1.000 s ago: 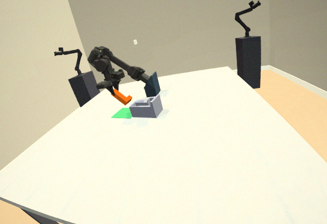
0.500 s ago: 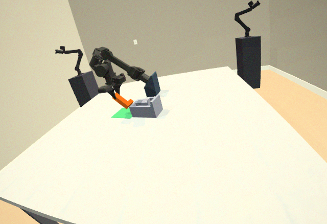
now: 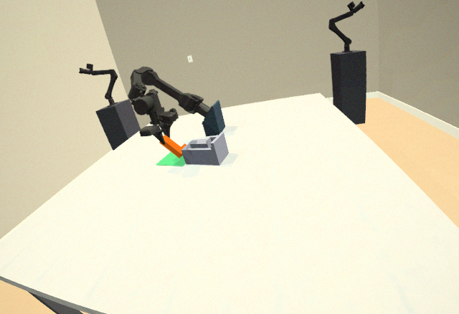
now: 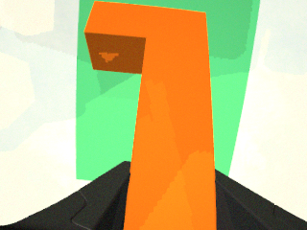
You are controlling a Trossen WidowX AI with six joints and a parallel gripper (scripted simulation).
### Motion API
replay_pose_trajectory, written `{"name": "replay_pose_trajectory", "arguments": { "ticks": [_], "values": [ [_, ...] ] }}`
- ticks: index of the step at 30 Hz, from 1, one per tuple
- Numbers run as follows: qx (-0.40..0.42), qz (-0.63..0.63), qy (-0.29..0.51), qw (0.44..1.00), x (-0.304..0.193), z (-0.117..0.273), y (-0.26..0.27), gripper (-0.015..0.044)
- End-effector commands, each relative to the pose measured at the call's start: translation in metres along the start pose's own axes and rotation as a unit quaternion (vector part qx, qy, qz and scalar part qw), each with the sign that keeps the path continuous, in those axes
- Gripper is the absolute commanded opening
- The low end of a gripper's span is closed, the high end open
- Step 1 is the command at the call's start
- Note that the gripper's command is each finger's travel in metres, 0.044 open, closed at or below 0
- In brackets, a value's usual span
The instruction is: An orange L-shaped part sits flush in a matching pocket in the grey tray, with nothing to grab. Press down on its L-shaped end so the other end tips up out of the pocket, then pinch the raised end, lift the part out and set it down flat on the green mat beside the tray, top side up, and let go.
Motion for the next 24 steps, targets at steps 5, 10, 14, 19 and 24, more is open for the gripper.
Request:
{"name": "replay_pose_trajectory", "arguments": {
  "ticks": [5, 10, 14, 19, 24],
  "values": [
    [0.000, 0.004, 0.003, 1.000, -0.0007, -0.0072, 0.0019, 0.0000],
    [0.000, 0.004, 0.003, 1.000, -0.0007, -0.0072, 0.0019, 0.0000],
    [0.000, 0.004, 0.003, 1.000, -0.0007, -0.0071, 0.0019, 0.0000],
    [0.001, 0.002, 0.001, 1.000, -0.0002, -0.0066, 0.0015, 0.0079],
    [0.001, 0.002, 0.001, 1.000, -0.0002, -0.0066, 0.0015, 0.0210]
  ]
}}
Point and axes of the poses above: the point midway between the two fingers, 35 mm back from their tips, its own z axis back along the fingers, its own y axis across the jaws, x = y × z, the point moved 3 cm from there along z, back along the fingers, and after that the axes turned 13 degrees about -z, right-handed, at the moved point
